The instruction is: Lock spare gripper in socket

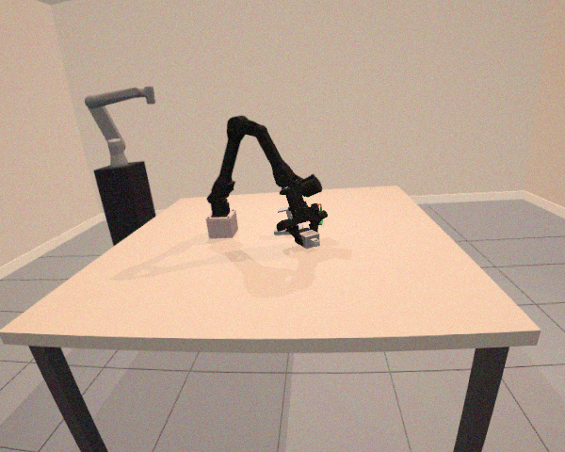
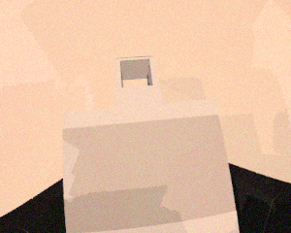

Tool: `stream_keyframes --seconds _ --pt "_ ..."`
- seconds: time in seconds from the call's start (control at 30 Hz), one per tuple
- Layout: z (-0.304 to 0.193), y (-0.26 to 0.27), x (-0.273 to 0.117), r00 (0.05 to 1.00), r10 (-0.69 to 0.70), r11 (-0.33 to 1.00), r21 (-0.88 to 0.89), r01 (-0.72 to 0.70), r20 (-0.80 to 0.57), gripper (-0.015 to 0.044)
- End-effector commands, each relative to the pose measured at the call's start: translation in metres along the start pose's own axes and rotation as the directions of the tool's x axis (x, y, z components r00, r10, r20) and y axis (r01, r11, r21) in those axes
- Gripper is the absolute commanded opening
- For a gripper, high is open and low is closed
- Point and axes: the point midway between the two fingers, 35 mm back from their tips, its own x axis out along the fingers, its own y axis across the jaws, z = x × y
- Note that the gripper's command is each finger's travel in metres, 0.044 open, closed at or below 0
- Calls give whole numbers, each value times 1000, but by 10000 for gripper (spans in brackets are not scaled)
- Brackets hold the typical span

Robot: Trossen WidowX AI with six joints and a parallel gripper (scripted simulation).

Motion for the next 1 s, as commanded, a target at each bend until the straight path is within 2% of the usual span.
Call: stream_keyframes --seconds 0.0,0.1,0.77,0.97 --pt "4 1 -5 1000 2 1000 -3 -2 -1 78" --pt "12 3 -15 1000 2 1000 -2 -2 -1 0" --pt "59 0 -101 1000 2 1000 -2 -2 -1 0" --pt "60 0 -104 1000 2 1000 -2 -2 -1 0"
